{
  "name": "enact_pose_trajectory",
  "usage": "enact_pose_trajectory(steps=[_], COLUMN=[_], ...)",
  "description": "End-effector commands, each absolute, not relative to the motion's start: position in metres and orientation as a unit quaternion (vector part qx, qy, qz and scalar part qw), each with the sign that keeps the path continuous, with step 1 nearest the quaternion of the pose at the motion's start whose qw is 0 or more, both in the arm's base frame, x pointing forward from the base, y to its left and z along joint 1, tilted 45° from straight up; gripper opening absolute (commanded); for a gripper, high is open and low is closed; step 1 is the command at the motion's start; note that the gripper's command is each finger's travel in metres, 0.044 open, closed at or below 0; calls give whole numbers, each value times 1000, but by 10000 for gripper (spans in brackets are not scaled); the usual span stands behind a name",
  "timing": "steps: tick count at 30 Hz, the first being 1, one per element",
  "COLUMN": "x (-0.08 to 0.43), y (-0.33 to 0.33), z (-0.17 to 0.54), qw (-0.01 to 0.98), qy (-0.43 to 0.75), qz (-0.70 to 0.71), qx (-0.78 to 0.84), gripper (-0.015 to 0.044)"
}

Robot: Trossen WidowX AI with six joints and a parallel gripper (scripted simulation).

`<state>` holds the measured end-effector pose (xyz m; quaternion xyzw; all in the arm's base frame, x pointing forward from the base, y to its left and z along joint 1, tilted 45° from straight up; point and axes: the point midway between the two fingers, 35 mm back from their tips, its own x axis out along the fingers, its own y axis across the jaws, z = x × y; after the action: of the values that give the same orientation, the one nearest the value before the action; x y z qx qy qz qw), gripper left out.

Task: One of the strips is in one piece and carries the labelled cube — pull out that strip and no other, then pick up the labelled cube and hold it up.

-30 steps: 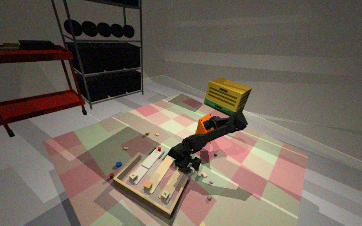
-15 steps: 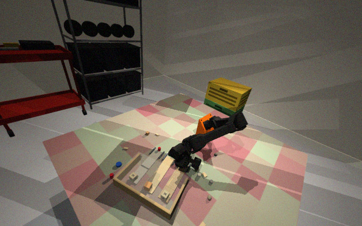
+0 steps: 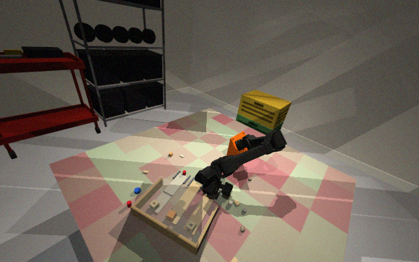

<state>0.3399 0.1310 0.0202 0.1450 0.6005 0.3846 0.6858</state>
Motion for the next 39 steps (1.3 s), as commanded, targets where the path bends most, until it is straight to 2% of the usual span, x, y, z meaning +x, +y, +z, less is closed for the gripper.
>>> enact_pose_trajectory(steps=[1,15,39], x=[340,340,306], y=[133,133,123], z=[19,18,8], qw=[685,685,684], qy=[602,602,602], qz=[384,384,384], qx=[146,146,147], gripper=[0,0,0])
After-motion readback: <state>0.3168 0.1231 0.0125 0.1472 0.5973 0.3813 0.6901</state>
